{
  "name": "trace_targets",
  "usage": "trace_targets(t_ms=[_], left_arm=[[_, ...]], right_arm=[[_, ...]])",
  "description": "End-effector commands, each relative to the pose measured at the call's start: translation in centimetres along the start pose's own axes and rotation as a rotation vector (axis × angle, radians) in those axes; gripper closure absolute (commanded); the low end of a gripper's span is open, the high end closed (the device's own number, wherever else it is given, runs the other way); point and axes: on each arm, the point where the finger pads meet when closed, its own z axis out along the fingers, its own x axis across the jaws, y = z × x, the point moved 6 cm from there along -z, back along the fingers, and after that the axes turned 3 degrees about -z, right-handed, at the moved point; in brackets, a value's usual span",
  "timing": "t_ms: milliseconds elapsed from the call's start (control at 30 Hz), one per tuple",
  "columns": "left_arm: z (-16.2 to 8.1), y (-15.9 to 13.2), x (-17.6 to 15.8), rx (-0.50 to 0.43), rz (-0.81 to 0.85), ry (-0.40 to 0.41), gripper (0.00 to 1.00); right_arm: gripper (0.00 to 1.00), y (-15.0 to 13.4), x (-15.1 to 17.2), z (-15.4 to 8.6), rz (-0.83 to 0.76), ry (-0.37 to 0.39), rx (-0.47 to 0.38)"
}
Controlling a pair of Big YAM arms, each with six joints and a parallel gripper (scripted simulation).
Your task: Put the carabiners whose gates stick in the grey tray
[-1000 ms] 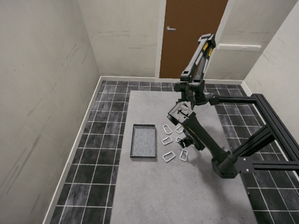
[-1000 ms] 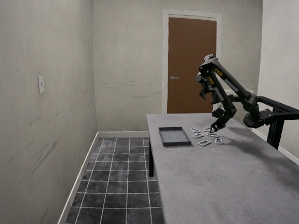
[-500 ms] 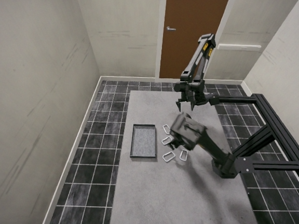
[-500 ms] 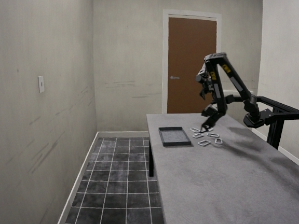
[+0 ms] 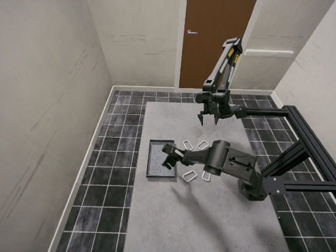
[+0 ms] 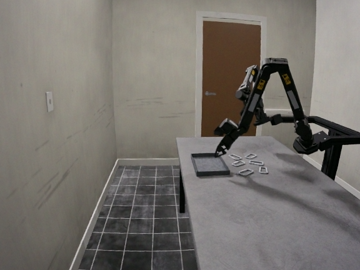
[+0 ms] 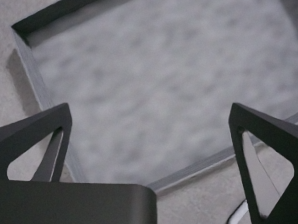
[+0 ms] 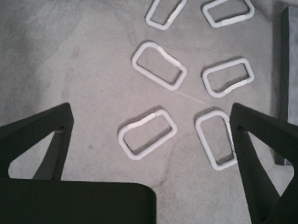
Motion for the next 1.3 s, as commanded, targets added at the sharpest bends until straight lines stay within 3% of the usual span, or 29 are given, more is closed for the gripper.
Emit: trace_targets(t_ms=[0, 500, 533, 567, 733, 867, 933, 1267], left_arm=[[1.4, 2.2, 1.7, 0.004, -0.061, 0.033, 0.0], [1.5, 3.2, 1.4, -0.014, -0.047, 0.031, 0.0], [1.5, 3.4, 1.4, -0.012, -0.042, 0.031, 0.0], [0.9, 2.8, 0.5, 0.001, -0.008, 0.012, 0.0], [-3.5, 3.1, 0.3, -0.007, 0.119, -0.057, 0.0], [-9.5, 2.6, -0.5, -0.034, 0.247, -0.185, 0.0], [-9.5, 2.6, -0.5, -0.034, 0.247, -0.185, 0.0], [-20.9, -2.3, -2.4, -0.13, 0.495, -0.458, 0.0]], right_arm=[[0.0, 0.6, -0.8, -0.5, -0.009, -0.018, -0.009], [0.0, 0.6, -0.8, -0.5, -0.009, -0.018, -0.009], [0.11, 1.3, -1.7, -1.0, -0.006, -0.035, -0.02], [0.17, 1.3, -2.0, -0.8, 0.024, -0.041, -0.019], [0.17, 1.1, -2.7, 1.1, 0.188, -0.034, 0.031], [0.17, 0.1, -3.6, 4.3, 0.351, -0.045, 0.14], [0.17, 0.1, -3.6, 4.3, 0.351, -0.045, 0.14], [0.17, -3.5, -3.7, 11.5, 0.652, -0.13, 0.378]])
